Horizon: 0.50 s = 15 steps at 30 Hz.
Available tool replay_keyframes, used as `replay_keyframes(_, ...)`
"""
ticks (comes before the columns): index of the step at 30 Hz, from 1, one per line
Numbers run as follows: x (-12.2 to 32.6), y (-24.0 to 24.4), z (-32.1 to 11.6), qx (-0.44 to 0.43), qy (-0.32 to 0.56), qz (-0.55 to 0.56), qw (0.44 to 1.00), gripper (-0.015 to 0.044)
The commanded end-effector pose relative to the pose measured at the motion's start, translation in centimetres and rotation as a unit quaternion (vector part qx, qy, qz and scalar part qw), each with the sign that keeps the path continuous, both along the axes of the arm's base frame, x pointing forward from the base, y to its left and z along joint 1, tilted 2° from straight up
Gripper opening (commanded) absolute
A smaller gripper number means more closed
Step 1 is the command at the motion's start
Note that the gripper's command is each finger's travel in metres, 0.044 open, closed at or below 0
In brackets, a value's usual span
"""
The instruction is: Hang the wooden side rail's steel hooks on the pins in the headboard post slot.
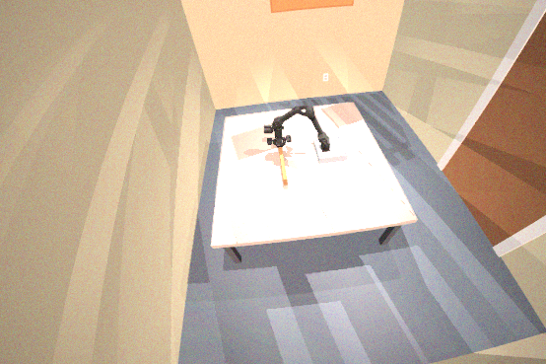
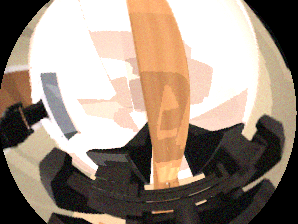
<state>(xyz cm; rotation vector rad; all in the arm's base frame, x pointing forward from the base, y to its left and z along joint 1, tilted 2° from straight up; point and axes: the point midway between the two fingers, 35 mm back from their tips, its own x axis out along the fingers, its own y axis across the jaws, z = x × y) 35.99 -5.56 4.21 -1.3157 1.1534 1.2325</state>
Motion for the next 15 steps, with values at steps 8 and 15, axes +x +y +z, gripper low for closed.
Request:
replay_keyframes(8,0.17,-0.29,0.14,-0.002,-0.005,0.0,1.0,0.0)
replay_keyframes(15,0.1,-0.37,0.12,-0.002,-0.005,0.0,1.0,0.0)
